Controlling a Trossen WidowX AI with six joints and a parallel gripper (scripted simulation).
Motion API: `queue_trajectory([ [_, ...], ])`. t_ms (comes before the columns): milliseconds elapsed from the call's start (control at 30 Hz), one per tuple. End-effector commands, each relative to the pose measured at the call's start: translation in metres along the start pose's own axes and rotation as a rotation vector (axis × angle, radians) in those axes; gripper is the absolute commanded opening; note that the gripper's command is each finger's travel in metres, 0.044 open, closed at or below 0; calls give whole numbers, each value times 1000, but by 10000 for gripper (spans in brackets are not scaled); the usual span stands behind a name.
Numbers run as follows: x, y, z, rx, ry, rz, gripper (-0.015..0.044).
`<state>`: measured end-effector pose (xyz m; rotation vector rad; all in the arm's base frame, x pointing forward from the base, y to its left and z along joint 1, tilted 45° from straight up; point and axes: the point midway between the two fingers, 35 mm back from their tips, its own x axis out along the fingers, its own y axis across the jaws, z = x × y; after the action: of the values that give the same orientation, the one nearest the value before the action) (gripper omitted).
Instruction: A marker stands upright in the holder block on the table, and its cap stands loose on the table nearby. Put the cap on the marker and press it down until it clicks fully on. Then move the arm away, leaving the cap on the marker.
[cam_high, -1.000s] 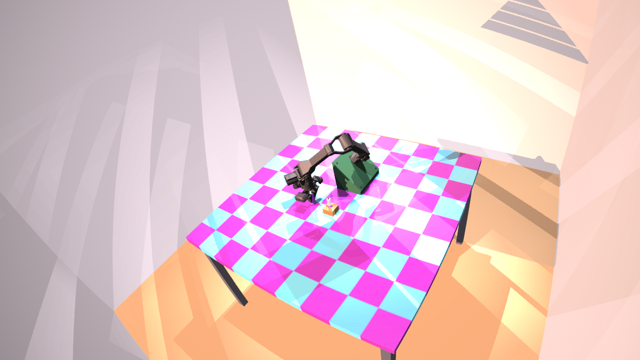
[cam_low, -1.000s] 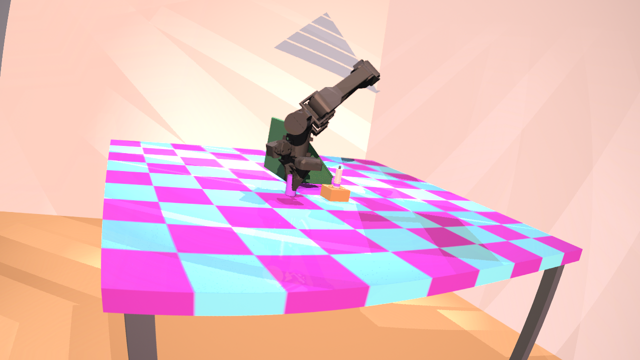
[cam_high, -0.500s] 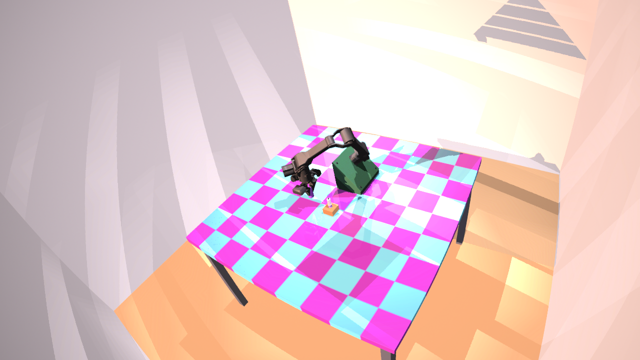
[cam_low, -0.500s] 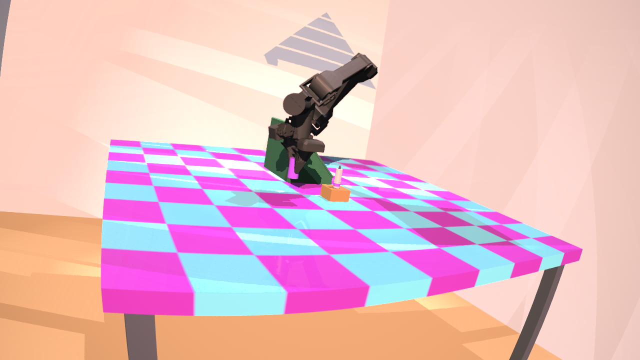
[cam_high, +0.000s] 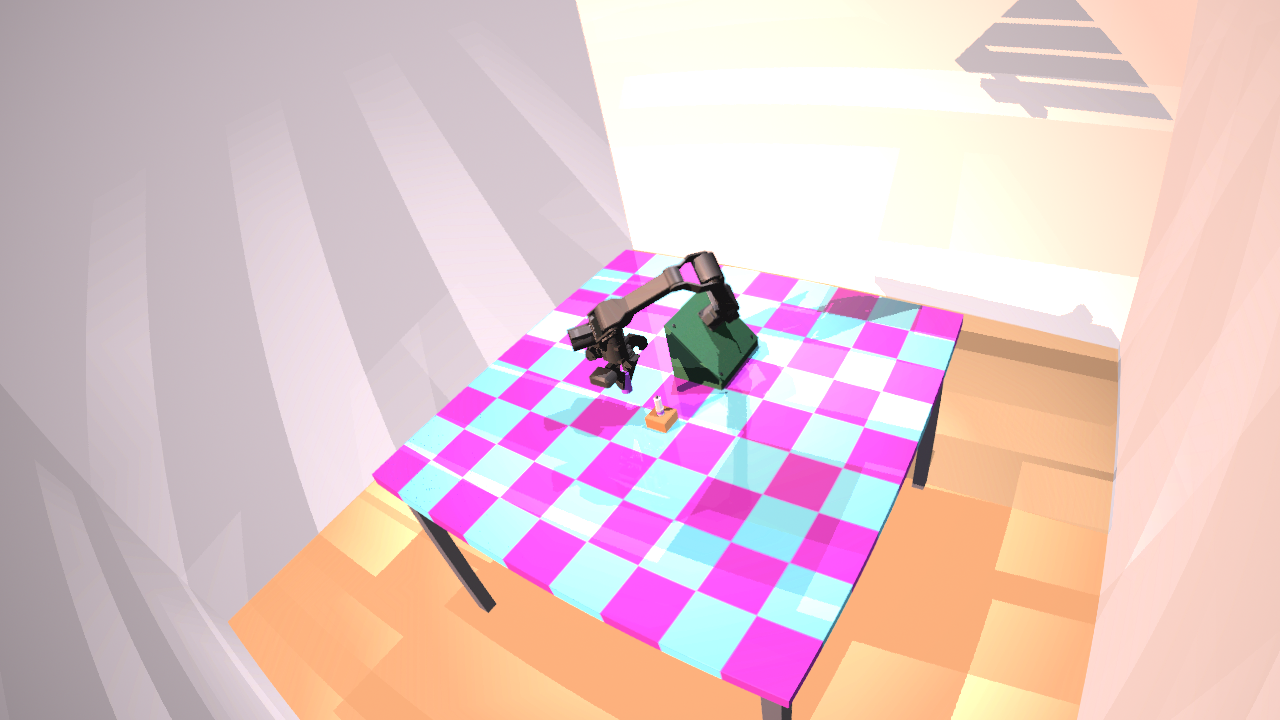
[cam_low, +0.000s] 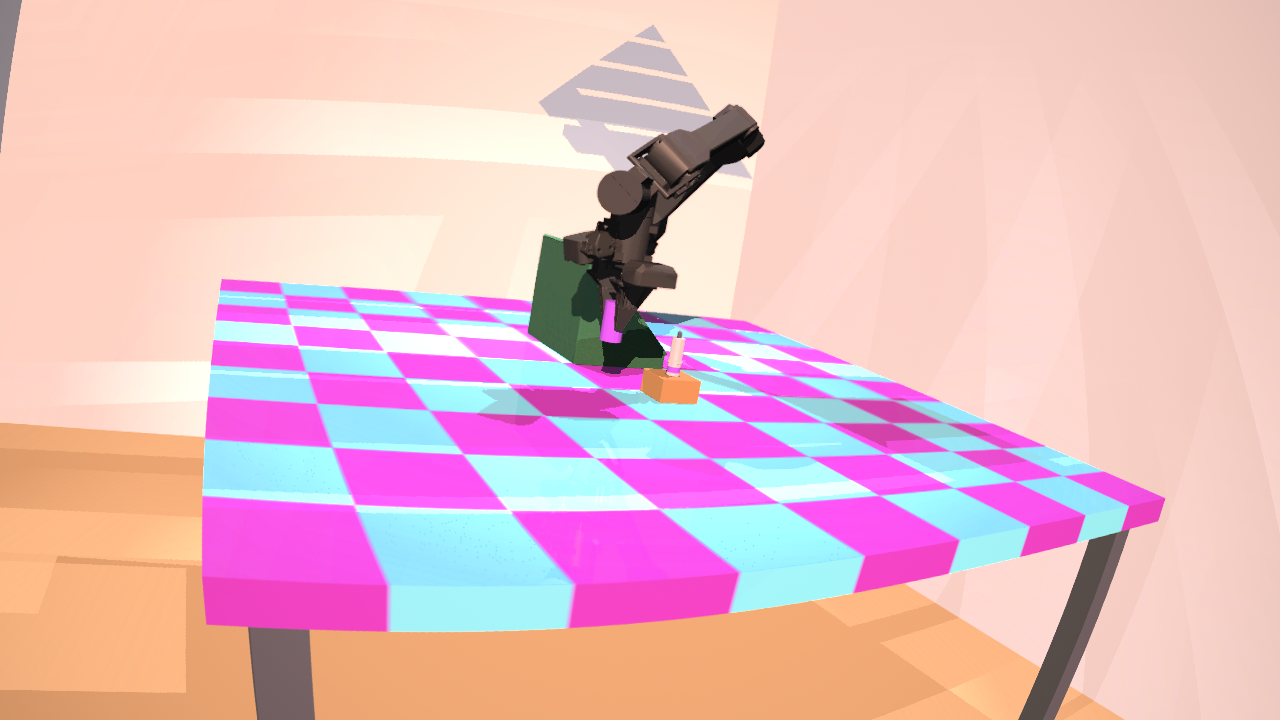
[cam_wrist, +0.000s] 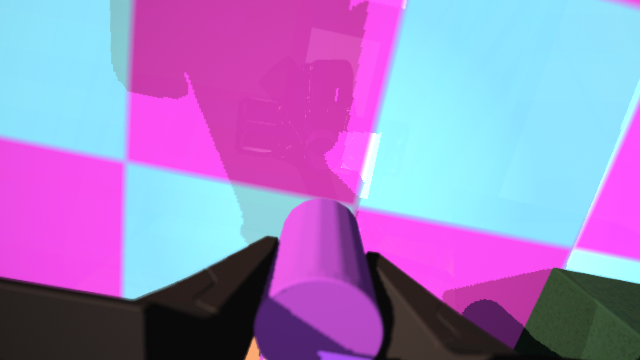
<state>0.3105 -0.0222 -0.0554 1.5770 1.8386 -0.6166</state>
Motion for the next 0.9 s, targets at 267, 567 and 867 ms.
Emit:
queue_trajectory([
  [267, -19, 9, -41, 1, 0, 6, 0],
  [567, -31, 11, -73, 1, 2, 6, 0],
  [867, -41, 11, -101, 1, 5, 5, 0],
])
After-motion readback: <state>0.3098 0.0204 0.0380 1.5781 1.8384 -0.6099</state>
